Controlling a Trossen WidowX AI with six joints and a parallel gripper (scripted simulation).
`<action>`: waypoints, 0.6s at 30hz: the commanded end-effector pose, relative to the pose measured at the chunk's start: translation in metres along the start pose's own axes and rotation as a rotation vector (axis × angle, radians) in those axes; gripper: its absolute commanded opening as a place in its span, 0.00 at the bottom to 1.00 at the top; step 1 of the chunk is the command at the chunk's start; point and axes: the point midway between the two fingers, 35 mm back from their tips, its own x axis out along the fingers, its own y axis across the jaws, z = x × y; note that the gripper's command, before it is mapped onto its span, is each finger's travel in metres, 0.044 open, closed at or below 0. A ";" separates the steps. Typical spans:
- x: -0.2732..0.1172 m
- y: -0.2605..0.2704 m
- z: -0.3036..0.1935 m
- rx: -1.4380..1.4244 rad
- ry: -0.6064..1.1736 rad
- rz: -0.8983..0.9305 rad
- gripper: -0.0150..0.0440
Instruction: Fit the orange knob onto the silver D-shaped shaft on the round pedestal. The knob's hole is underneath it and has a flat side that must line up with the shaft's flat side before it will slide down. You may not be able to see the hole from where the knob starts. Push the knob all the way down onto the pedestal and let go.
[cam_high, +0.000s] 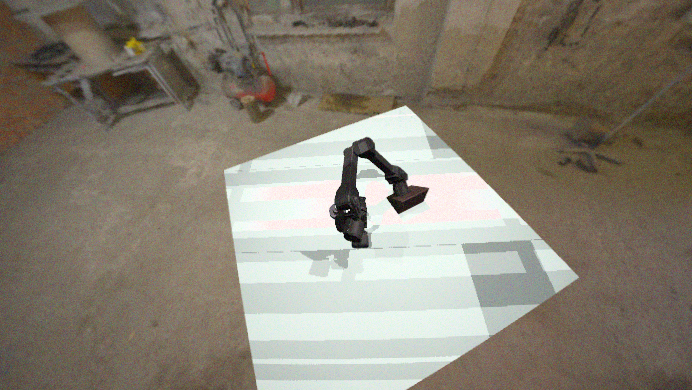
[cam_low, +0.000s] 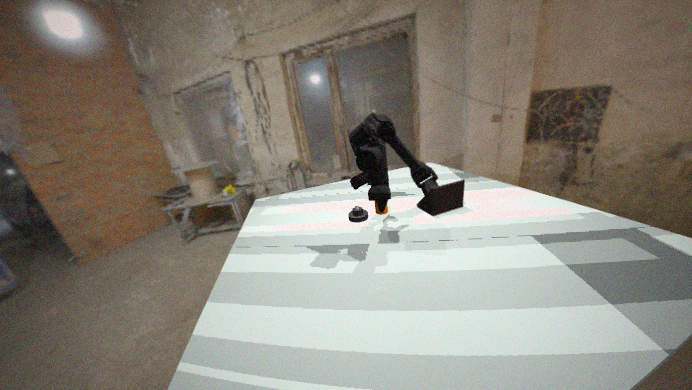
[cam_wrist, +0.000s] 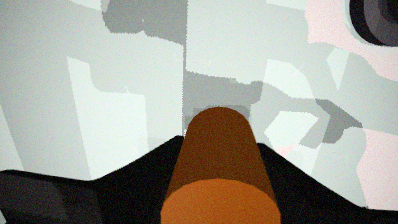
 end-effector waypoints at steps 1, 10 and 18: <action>-0.017 0.001 -0.001 0.002 -0.001 0.007 0.25; -0.040 0.000 0.000 0.007 -0.002 0.002 0.25; -0.038 -0.011 0.012 0.004 0.000 0.008 0.25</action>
